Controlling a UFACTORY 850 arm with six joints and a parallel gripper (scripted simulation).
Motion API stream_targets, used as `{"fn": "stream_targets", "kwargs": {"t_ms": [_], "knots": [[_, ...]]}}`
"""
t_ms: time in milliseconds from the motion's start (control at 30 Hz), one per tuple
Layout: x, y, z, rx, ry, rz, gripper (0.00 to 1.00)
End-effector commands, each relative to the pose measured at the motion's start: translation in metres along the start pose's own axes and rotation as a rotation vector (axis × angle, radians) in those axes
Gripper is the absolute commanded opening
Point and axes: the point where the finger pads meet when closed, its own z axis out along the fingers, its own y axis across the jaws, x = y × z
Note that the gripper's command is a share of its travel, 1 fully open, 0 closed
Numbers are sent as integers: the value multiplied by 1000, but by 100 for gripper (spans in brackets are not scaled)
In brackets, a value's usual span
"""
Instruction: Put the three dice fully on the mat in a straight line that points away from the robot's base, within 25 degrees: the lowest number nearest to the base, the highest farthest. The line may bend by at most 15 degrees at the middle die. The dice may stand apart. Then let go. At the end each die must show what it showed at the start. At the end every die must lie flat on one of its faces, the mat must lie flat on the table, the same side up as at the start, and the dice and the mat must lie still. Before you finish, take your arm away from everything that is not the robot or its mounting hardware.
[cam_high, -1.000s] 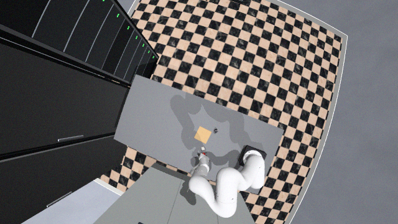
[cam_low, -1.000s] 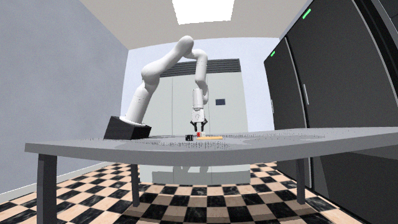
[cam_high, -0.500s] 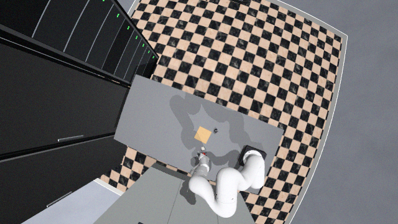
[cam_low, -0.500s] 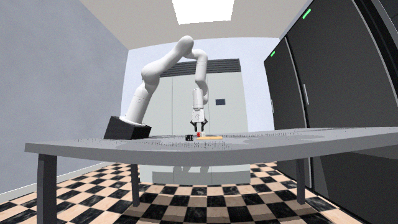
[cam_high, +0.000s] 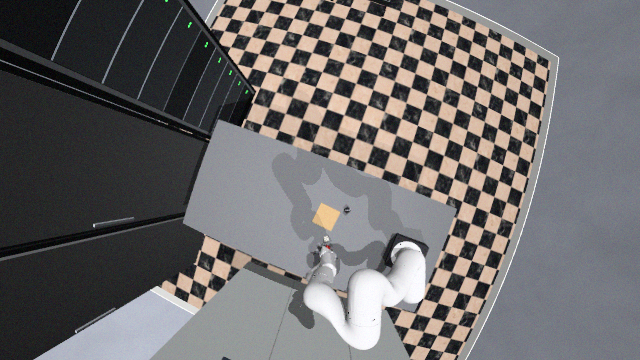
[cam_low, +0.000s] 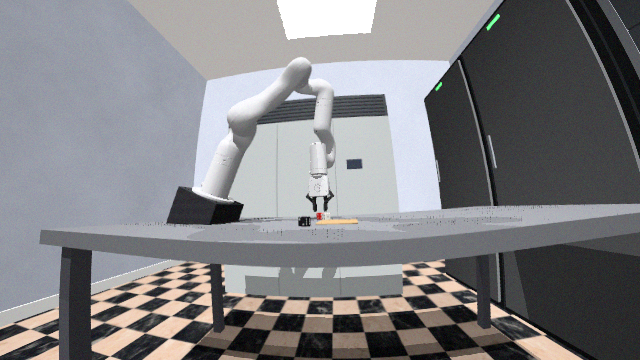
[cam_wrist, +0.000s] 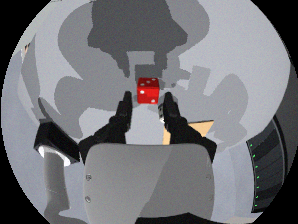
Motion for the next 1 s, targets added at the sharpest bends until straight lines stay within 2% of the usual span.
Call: {"fn": "stream_targets", "kwargs": {"t_ms": [0,567,967], "knots": [[0,1,0,-1,1,0,47],[0,1,2,-1,1,0,47],[0,1,23,-1,1,0,47]]}}
